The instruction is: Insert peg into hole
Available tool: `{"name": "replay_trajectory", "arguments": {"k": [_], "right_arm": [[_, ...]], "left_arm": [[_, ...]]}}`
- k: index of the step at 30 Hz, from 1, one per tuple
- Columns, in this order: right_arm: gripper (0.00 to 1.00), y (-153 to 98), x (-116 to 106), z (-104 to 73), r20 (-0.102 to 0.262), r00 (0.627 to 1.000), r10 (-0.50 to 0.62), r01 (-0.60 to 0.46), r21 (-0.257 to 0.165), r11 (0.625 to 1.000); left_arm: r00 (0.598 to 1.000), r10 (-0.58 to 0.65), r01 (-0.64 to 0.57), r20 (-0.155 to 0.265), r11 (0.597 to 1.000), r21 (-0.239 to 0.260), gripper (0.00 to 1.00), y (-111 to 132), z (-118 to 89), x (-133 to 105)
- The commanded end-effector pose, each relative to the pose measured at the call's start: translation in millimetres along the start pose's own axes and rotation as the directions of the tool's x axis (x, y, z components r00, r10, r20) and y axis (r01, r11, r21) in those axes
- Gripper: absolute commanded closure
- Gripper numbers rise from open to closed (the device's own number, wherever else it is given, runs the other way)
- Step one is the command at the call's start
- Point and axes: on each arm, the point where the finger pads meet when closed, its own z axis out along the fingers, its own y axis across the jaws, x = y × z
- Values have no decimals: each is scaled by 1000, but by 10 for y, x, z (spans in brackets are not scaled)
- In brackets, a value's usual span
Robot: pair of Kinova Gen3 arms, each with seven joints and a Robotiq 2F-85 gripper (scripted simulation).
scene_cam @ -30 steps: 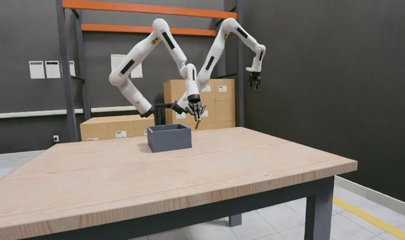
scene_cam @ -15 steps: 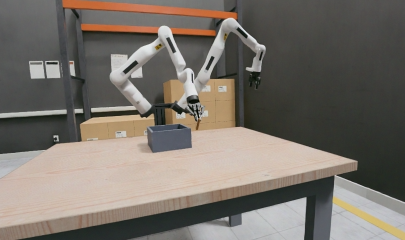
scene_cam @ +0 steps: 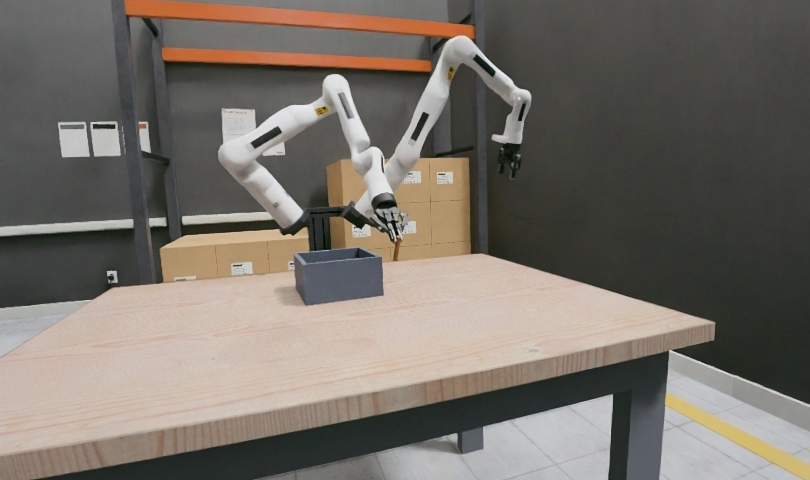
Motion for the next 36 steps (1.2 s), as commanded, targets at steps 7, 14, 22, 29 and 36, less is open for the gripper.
{"name": "replay_trajectory", "arguments": {"k": [7,14,22,29,36], "right_arm": [[903,4,5,-3,129,992,3,-2,-9,1000],[903,3,-3,-4,181,984,5,-3,-10,1000],[903,5,2,-4,255,967,5,-3,-9,1000],[903,3,-4,-4,293,956,6,-3,-10,1000],[903,6,1,-4,337,942,5,-2,-9,1000]], "left_arm": [[1000,-1,1,2,1000,0,2,3,-7,-3],[1000,-1,1,2,1000,0,2,3,-7,-3],[1000,-1,1,2,1000,0,2,3,-7,-3],[1000,-1,1,2,1000,0,2,3,-7,-3],[1000,-1,1,2,1000,0,2,3,-7,-3]]}}
